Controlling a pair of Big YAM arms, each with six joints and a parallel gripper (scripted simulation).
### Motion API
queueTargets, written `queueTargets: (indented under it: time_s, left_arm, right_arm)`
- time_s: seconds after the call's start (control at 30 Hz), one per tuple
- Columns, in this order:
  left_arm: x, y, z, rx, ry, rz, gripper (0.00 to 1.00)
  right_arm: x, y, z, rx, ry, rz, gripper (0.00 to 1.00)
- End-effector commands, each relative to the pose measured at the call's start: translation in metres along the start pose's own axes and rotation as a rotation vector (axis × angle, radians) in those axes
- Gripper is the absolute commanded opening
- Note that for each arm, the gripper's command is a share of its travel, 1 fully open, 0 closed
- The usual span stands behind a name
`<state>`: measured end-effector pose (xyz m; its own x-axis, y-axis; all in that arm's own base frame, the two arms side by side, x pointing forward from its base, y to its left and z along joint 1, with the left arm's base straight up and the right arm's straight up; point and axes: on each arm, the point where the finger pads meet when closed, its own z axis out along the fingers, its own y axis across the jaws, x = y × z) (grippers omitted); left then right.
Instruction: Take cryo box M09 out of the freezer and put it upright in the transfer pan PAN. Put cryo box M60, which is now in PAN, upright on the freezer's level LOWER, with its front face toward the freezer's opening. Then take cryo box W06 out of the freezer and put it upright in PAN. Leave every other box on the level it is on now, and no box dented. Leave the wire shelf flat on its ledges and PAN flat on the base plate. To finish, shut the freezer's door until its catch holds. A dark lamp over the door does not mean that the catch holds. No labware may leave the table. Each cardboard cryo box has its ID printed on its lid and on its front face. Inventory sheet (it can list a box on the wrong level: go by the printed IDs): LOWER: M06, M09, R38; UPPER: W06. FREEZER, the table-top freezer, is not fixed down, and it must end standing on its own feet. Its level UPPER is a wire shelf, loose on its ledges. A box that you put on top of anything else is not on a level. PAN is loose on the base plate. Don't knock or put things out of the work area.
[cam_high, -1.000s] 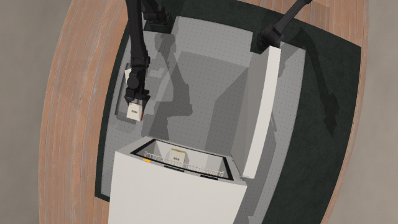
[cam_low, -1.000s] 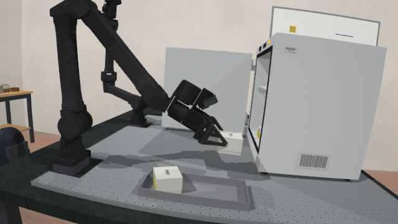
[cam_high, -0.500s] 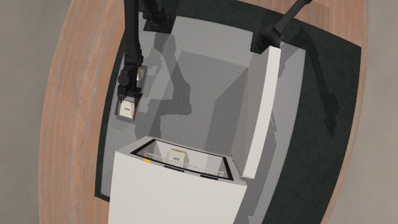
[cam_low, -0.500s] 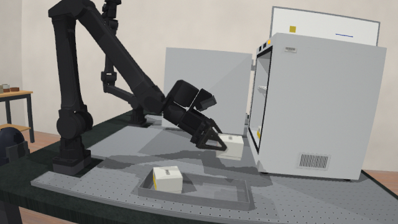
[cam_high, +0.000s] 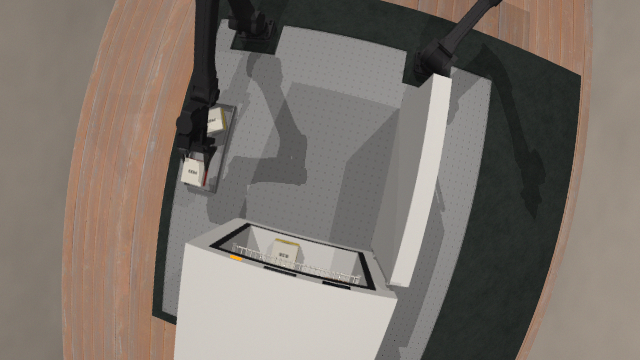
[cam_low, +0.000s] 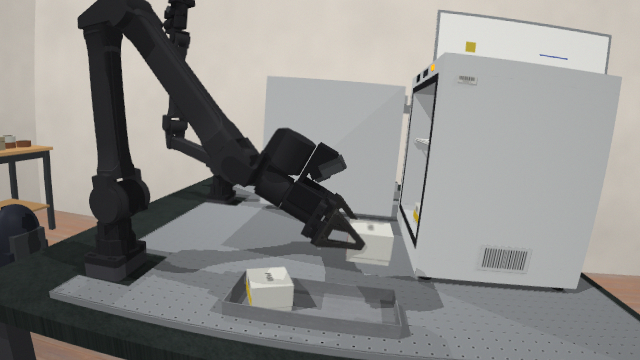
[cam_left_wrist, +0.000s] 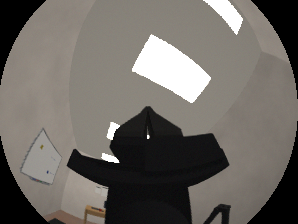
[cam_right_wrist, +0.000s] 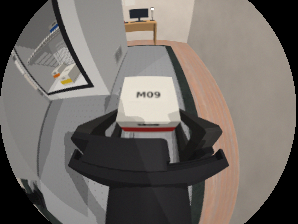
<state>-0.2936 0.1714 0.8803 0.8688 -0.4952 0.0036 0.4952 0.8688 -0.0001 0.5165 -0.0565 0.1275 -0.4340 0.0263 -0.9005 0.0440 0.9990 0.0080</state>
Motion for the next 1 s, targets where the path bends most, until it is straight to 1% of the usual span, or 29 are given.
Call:
queueTargets:
  time_s: [0.0,0.13,0.17,0.2,0.33,0.37,0.4,0.73,0.77,0.8,0.87,0.9,0.97]
  left_arm:
    - [0.017,0.000,0.004,0.000,0.033,-0.011,0.00]
    - [0.017,0.000,0.004,0.000,0.033,-0.011,0.00]
    - [0.017,0.000,0.004,0.000,0.033,-0.011,0.00]
    - [0.017,0.000,0.004,0.000,0.033,-0.011,0.00]
    - [0.017,0.000,0.004,0.000,0.033,-0.011,0.00]
    - [0.017,0.000,0.004,0.000,0.033,-0.011,0.00]
    - [0.017,0.000,0.004,0.000,0.033,-0.011,0.00]
    - [0.017,0.000,0.004,0.000,0.033,-0.011,0.00]
    - [0.017,0.000,0.004,0.000,0.033,-0.011,0.00]
    - [0.017,0.000,0.004,0.000,0.033,-0.011,0.00]
    - [0.017,0.000,0.004,0.000,0.033,-0.011,0.00]
    - [0.017,0.000,0.004,0.000,0.033,-0.011,0.00]
    - [0.017,0.000,0.004,0.000,0.033,-0.011,0.00]
  right_arm:
    - [-0.029,-0.019,-0.003,0.018,-0.069,-0.018,0.77]
    - [-0.032,-0.025,-0.002,0.019,-0.070,-0.018,0.77]
    - [-0.025,-0.019,0.000,0.010,-0.053,-0.010,0.77]
    - [-0.033,-0.013,0.000,-0.003,-0.071,-0.028,0.77]
    - [-0.035,-0.015,0.003,0.000,-0.072,-0.028,0.77]
    - [-0.011,-0.016,0.005,0.003,-0.037,-0.013,0.77]
    - [0.001,-0.016,0.004,0.004,-0.022,-0.010,0.77]
    - [0.032,-0.017,0.018,0.003,-0.023,-0.014,0.77]
    - [0.032,-0.017,0.018,0.003,-0.023,-0.014,0.77]
    - [0.023,-0.017,0.021,0.004,-0.038,-0.016,0.77]
    - [0.023,-0.017,0.021,0.004,-0.038,-0.016,0.77]
    - [0.005,-0.018,0.015,0.006,-0.076,-0.021,0.77]
    - [0.005,-0.018,0.015,0.006,-0.076,-0.021,0.77]
